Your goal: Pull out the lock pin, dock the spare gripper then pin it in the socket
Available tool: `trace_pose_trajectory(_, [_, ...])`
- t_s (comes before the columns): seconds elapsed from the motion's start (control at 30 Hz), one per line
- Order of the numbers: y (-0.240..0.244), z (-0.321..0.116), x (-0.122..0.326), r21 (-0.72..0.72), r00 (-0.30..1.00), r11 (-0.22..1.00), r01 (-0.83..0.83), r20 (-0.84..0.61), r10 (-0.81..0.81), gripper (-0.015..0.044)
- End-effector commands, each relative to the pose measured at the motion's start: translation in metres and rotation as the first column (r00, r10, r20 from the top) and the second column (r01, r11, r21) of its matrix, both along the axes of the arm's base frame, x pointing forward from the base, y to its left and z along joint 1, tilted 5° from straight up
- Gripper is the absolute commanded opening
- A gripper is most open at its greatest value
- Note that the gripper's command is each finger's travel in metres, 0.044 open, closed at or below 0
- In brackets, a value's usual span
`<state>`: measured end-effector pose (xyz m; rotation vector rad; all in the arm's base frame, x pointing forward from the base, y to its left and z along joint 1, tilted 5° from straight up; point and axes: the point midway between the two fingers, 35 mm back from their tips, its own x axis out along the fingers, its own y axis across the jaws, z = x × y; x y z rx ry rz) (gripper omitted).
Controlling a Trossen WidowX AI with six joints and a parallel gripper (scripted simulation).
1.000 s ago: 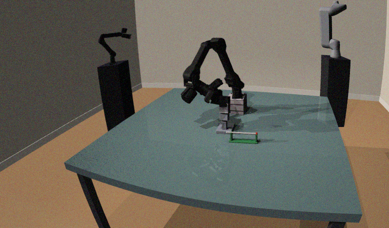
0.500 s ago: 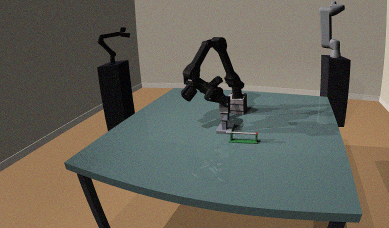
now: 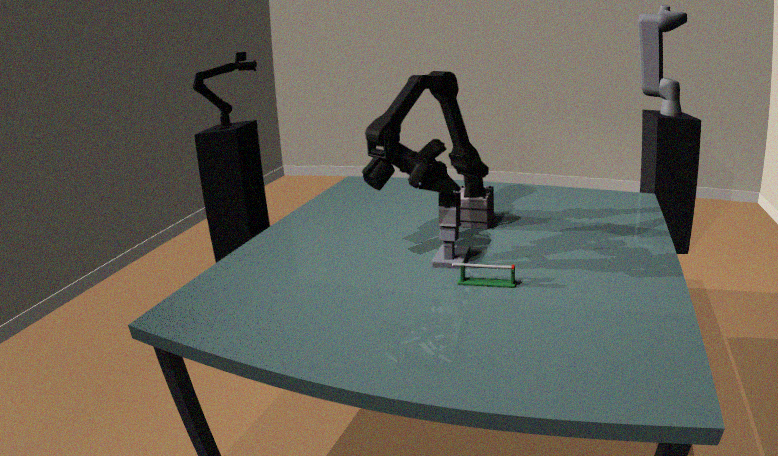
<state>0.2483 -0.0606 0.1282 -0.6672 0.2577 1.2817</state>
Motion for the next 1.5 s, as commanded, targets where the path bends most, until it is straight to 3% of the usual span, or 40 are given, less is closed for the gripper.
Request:
trace_pose_trajectory(0.0, [0.001, 0.009, -0.003, -0.001, 1.000, 1.000, -0.001, 0.001, 0.001, 0.0440])
trace_pose_trajectory(1.1, [0.013, 0.067, -0.013, -0.068, 0.995, 0.992, 0.102, 0.031, -0.100, 0.0440])
trace_pose_trajectory(1.27, [0.011, 0.060, -0.013, -0.064, 0.996, 0.994, 0.085, 0.029, -0.083, 0.0440])
trace_pose_trajectory(1.47, [0.066, 0.059, -0.013, -0.087, 0.996, 0.992, 0.090, 0.020, -0.088, 0.0282])
